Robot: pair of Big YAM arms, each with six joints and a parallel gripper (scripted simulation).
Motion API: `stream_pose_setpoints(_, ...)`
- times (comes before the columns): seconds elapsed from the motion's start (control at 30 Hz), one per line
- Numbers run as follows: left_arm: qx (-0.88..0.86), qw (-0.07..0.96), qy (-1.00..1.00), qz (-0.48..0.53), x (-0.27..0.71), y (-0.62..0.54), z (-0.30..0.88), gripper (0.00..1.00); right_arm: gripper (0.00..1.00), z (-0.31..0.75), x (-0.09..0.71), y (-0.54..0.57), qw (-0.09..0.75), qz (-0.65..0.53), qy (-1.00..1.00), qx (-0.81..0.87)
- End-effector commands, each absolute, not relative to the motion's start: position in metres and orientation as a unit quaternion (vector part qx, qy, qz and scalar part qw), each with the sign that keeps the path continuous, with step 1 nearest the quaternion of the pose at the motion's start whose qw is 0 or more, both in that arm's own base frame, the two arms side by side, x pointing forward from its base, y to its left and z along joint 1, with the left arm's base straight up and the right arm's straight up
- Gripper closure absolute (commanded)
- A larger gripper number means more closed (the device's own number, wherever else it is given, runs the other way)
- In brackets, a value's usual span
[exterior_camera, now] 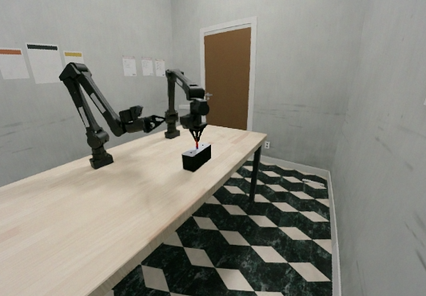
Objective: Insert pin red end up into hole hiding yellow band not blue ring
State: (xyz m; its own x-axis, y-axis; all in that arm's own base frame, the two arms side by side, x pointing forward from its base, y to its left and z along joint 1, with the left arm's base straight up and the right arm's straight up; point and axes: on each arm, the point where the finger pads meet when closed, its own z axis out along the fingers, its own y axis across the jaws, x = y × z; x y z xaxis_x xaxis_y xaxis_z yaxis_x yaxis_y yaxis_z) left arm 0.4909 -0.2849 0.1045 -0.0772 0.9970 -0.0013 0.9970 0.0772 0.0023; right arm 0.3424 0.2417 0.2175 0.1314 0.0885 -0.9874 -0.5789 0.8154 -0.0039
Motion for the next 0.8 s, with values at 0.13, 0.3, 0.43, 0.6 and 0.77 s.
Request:
stream_pose_setpoints(0.13,0.681,-0.003,0.732,-0.003,0.493,-0.285,0.072,0.95,0.00,0.228,0.348,0.246,0.734,0.234,0.608,-0.194)
stream_pose_setpoints(0.3,0.681,-0.004,0.732,-0.005,0.494,-0.283,0.071,0.95,0.00,0.228,0.348,0.246,0.734,0.234,0.608,-0.194)
stream_pose_setpoints(0.43,0.681,0.021,0.732,0.000,0.503,-0.295,0.121,0.95,0.00,0.228,0.348,0.246,0.734,0.234,0.608,-0.194)
stream_pose_setpoints(0.6,0.679,0.024,0.734,0.000,0.505,-0.295,0.128,0.95,0.00,0.228,0.348,0.246,0.734,0.234,0.608,-0.194)
stream_pose_setpoints(0.77,0.679,0.024,0.734,0.001,0.505,-0.295,0.128,0.95,0.00,0.228,0.348,0.246,0.734,0.234,0.608,-0.194)
